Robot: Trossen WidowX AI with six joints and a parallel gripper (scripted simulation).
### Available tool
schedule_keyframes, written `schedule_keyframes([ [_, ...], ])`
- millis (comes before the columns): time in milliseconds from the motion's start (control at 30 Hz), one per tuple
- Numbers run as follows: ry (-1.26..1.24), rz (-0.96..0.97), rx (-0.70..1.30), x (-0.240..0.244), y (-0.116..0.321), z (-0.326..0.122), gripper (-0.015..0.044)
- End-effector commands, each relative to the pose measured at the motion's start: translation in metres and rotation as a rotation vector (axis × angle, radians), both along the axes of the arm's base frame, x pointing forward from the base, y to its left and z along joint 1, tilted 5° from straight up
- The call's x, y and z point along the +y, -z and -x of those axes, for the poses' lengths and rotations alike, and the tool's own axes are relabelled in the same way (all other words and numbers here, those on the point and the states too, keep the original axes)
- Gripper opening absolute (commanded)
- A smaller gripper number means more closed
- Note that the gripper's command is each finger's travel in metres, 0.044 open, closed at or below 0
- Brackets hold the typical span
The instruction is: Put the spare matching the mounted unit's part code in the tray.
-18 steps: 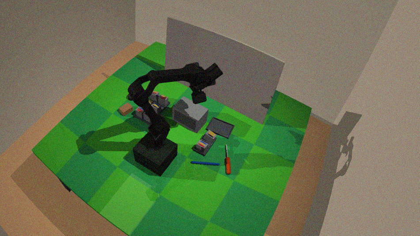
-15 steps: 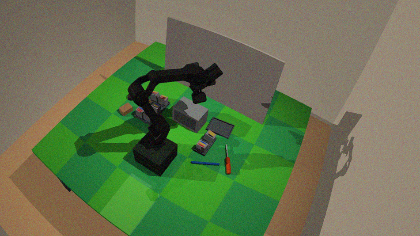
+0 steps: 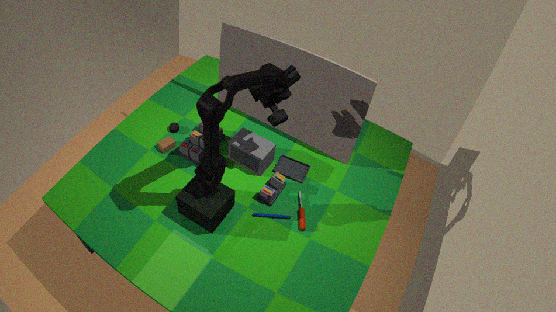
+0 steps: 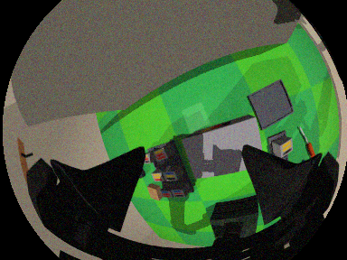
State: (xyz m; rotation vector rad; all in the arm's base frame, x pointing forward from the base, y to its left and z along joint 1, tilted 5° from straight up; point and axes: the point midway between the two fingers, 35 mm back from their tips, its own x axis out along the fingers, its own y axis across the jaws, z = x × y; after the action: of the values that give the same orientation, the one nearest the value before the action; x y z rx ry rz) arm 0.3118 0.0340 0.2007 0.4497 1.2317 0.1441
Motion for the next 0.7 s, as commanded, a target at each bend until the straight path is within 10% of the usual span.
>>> schedule_keyframes([
  [0,-0.131,0.186,0.078,0.006,0.010,-0.019,0.0440],
  [667,-0.326,0.438,0.166,0.018,0.020,-0.042,0.0440],
])
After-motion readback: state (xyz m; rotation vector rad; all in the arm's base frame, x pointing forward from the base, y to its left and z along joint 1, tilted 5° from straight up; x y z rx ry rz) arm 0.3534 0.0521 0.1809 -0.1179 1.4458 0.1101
